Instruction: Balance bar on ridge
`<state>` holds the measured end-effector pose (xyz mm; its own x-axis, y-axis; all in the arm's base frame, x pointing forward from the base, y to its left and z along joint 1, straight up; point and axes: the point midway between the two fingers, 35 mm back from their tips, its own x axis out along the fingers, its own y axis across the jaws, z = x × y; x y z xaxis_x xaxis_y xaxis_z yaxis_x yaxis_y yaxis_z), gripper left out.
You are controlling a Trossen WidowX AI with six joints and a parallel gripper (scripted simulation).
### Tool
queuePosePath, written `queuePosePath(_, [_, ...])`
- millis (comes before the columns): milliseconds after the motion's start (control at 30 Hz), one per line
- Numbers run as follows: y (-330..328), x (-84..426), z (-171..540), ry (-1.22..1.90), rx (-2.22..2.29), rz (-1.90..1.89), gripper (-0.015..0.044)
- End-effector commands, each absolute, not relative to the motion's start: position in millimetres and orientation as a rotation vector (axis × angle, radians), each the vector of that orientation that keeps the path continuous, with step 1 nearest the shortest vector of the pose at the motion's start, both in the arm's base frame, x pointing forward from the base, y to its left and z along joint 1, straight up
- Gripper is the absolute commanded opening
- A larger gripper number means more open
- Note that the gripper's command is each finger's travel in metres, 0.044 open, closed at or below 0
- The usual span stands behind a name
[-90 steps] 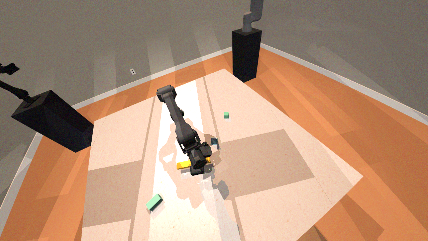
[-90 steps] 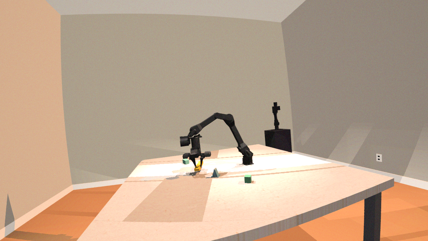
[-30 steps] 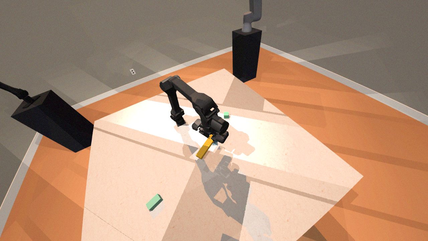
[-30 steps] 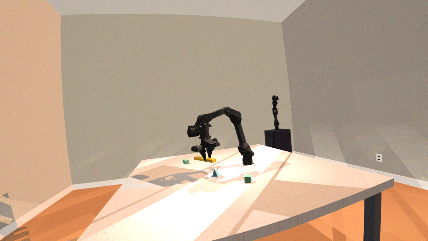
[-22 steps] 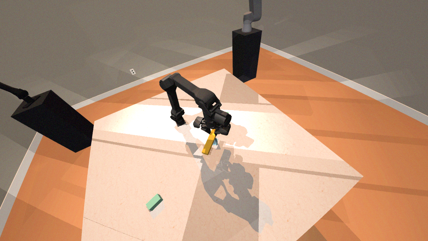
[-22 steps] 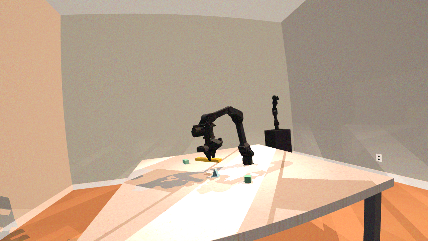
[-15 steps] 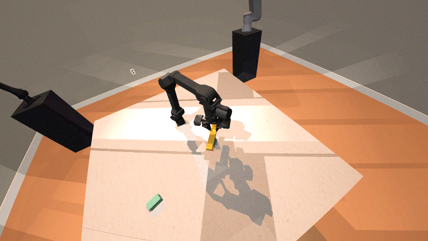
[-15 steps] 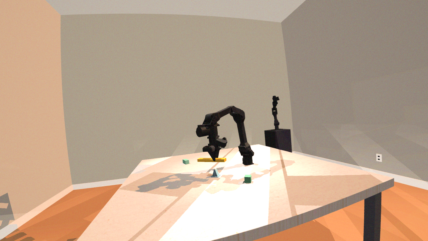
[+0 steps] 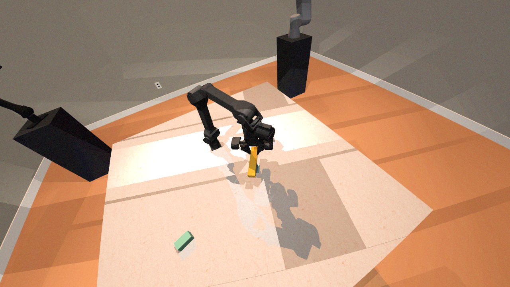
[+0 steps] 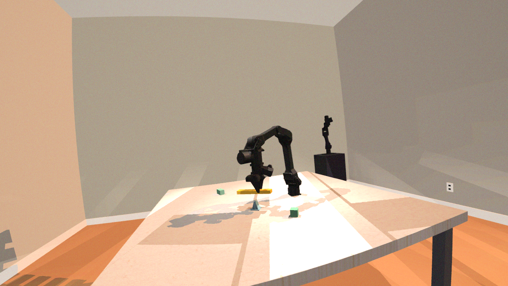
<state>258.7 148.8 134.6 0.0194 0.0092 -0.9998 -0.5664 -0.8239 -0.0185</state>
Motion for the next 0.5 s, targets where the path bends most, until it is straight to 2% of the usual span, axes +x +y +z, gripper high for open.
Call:
queuePosePath(0, [149,259,131,0.552,-1.896,1.855,0.0])
queuePosePath(467, [148,258,109,0.548,-1.898,1.858,0.0])
